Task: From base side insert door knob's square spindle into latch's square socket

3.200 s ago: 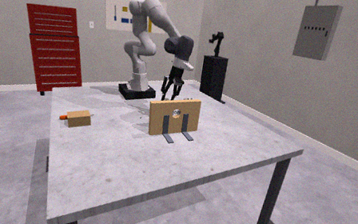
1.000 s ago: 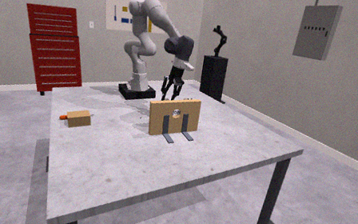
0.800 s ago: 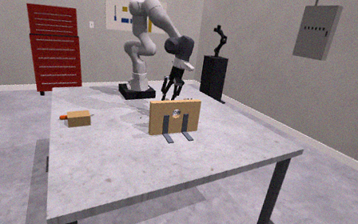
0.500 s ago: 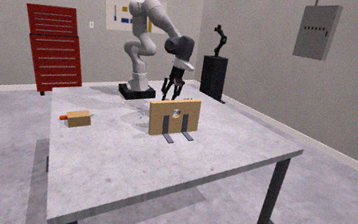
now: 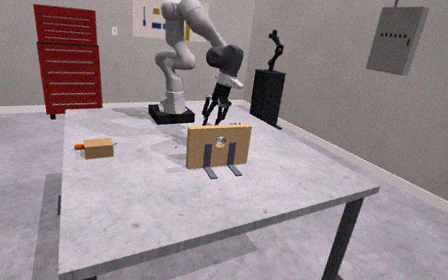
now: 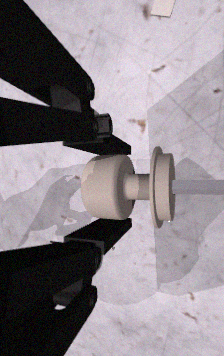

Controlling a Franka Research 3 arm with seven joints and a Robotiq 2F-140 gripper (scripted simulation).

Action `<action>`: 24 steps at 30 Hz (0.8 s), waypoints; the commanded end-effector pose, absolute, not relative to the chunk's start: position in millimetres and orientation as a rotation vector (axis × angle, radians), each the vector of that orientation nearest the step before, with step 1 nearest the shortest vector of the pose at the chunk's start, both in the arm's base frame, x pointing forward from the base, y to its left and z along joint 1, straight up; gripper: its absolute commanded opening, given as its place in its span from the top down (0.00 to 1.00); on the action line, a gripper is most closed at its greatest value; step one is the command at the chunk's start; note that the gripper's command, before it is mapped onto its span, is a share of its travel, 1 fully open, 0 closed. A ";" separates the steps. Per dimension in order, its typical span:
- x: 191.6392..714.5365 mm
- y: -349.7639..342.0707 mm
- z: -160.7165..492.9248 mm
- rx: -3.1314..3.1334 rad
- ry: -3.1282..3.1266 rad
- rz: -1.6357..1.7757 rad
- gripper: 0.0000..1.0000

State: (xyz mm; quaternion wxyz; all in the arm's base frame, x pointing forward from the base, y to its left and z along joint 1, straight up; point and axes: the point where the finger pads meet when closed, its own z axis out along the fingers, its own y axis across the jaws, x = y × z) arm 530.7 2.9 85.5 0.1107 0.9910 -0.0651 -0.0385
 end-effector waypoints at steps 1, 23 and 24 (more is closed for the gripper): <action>533.5 2.2 86.8 2.908 -0.202 -0.108 0.58; 536.9 1.8 86.8 2.908 -0.203 -0.108 0.58; 537.3 1.7 86.8 2.908 -0.203 -0.108 0.58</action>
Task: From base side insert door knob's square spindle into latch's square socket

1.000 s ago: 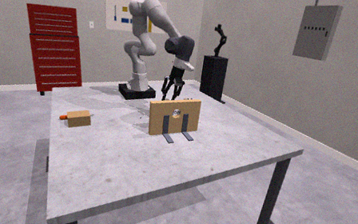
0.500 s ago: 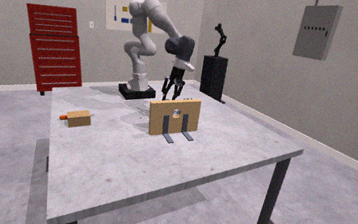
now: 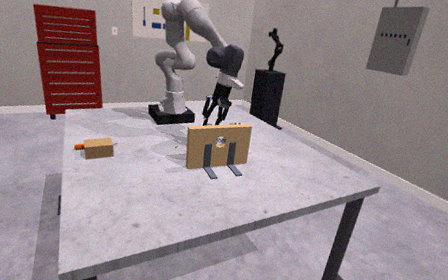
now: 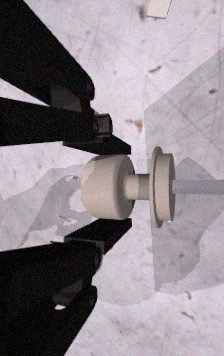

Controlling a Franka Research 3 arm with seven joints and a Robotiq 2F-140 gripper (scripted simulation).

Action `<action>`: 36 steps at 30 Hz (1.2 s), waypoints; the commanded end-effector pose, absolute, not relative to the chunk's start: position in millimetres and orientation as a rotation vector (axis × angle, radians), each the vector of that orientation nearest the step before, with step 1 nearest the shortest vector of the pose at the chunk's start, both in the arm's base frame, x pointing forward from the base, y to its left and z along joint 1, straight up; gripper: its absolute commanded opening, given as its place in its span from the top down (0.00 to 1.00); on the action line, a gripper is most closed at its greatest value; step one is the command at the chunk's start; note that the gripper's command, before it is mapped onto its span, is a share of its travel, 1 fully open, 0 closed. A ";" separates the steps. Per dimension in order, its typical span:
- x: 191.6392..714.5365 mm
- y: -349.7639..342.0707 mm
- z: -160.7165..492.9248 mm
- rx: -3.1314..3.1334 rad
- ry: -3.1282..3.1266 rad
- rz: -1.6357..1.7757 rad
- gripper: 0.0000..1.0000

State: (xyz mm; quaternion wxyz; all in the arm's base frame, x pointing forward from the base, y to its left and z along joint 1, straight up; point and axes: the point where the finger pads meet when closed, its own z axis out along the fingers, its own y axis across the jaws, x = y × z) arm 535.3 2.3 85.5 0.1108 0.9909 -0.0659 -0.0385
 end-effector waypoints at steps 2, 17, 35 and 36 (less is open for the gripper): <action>538.5 1.6 86.8 2.908 -0.203 -0.108 0.58; 541.3 1.3 86.8 2.908 -0.202 -0.108 0.58; 546.1 0.7 86.8 2.908 -0.201 -0.108 0.58; 546.2 0.7 86.8 2.908 -0.201 -0.108 0.58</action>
